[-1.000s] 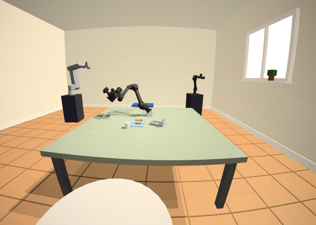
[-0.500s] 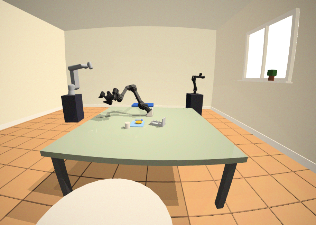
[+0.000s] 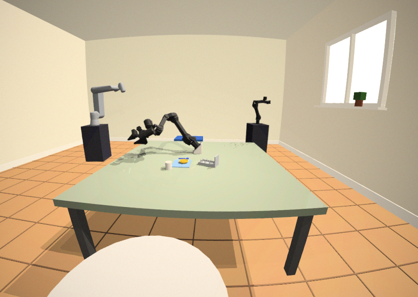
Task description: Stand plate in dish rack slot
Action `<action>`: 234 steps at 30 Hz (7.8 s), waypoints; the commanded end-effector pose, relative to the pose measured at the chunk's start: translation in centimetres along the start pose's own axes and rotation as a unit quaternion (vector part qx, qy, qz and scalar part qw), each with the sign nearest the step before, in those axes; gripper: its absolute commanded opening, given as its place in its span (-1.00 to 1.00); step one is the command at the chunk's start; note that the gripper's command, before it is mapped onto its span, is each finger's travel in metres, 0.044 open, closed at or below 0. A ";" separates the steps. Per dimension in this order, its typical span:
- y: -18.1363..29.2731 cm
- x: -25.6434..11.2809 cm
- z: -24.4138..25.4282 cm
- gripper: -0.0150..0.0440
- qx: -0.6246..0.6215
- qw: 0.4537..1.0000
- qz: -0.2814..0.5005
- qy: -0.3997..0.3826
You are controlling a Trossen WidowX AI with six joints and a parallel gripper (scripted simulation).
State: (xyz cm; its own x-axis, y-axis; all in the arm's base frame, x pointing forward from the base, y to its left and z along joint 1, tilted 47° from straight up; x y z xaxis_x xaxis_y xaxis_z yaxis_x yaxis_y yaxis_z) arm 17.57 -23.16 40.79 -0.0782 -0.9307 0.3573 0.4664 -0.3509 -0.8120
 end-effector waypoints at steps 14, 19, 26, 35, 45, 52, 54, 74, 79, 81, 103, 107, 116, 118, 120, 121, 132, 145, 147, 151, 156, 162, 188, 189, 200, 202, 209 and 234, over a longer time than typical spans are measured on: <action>10.0 -4.5 4.6 0.86 -0.160 0.959 0.217 -0.087; 12.7 -6.7 5.4 0.86 -0.213 0.931 0.275 -0.111; 15.9 -10.3 5.9 0.86 -0.290 0.880 0.347 -0.144; 18.9 -15.2 5.5 0.86 -0.392 0.798 0.420 -0.181; 20.7 -20.4 4.2 0.86 -0.506 0.689 0.473 -0.212; 21.2 -23.7 3.1 0.86 -0.585 0.605 0.491 -0.226; 21.2 -24.5 2.7 0.86 -0.607 0.579 0.494 -0.229; 20.3 -28.8 0.1 0.86 -0.736 0.416 0.481 -0.233; 21.0 -28.4 -0.3 0.86 -0.736 0.416 0.481 -0.233; 21.2 -28.3 -0.4 0.86 -0.736 0.416 0.481 -0.233; 23.8 -26.7 -2.3 0.86 -0.736 0.416 0.481 -0.233; 24.2 -26.4 -2.7 0.86 -0.736 0.416 0.480 -0.233; 24.4 -26.3 -2.9 0.81 -0.736 0.416 0.480 -0.232; 24.4 -26.3 -2.9 0.81 -0.736 0.416 0.480 -0.232; 24.4 -26.3 -2.9 0.77 -0.736 0.416 0.480 -0.232; 24.4 -26.3 -2.9 0.74 -0.736 0.416 0.480 -0.232; 23.8 -26.7 -2.3 0.23 -0.735 0.417 0.479 -0.237; 18.9 -29.8 1.9 -0.49 -0.724 0.424 0.474 -0.268; 18.1 -30.2 2.5 -0.49 -0.722 0.425 0.473 -0.273; 16.7 -31.0 3.4 -0.49 -0.720 0.426 0.471 -0.280; 15.0 -31.9 4.5 -0.49 -0.718 0.427 0.469 -0.288; 13.1 -32.9 5.5 -0.49 -0.715 0.428 0.467 -0.296; 13.6 -41.3 2.1 -0.49 -0.598 0.578 0.538 -0.138; 13.6 -41.3 2.1 -0.49 -0.598 0.578 0.538 -0.138; 15.4 -40.1 1.2 -0.49 -0.622 0.500 0.581 -0.158; 15.9 -39.7 1.0 -0.49 -0.626 0.479 0.593 -0.166; 17.4 -38.7 0.2 -0.49 -0.630 0.407 0.630 -0.201; 21.9 -35.1 -2.8 -0.49 -0.557 0.203 0.694 -0.410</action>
State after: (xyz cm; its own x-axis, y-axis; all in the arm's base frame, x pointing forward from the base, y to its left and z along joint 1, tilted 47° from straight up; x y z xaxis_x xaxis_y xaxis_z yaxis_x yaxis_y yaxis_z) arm 28.28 2.03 9.51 -0.1841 -0.0936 -0.9785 -0.9829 0.0155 0.1834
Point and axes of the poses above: the point midway between the two fingers, 35 mm back from their tips, its own x axis out along the fingers, its own z axis across the jaws, y = z × x, the point moved 7 cm from there along -x, back along the fingers, and after that the axes turned 3 degrees about -x, right-handed, at the moved point
